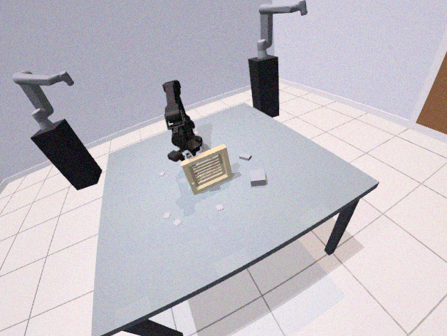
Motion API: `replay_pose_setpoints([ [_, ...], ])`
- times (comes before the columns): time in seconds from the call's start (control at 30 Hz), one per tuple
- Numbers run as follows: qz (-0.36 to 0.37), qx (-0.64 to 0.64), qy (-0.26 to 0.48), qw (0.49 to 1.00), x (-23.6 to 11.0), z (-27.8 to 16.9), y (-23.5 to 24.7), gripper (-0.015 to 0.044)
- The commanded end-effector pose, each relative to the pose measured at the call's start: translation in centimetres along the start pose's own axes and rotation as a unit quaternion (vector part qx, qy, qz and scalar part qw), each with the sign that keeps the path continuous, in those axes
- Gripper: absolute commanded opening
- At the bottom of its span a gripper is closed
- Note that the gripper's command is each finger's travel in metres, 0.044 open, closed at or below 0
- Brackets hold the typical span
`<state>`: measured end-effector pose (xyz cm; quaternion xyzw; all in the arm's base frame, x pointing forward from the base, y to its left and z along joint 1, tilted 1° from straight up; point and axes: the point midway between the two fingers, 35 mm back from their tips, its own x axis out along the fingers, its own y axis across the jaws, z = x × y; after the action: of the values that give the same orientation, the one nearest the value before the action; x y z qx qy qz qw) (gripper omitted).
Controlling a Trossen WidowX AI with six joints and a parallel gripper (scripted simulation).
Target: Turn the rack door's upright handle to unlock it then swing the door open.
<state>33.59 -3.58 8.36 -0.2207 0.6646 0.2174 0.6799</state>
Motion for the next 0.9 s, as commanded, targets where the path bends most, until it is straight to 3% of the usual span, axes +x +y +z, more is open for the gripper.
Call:
replay_pose_setpoints([
  [0.0,0.001,-0.097,-0.002,0.995,0.01,0.09,0.02,0.0294],
  [0.33,0.0,-0.338,-0.002,0.941,0.01,0.09,0.02,0.0294],
  [0.67,0.0,-0.559,-0.002,0.829,0.02,0.08,0.02,0.0294],
  [0.87,-0.001,-0.589,-0.002,0.808,0.02,0.08,0.02,0.0294],
])
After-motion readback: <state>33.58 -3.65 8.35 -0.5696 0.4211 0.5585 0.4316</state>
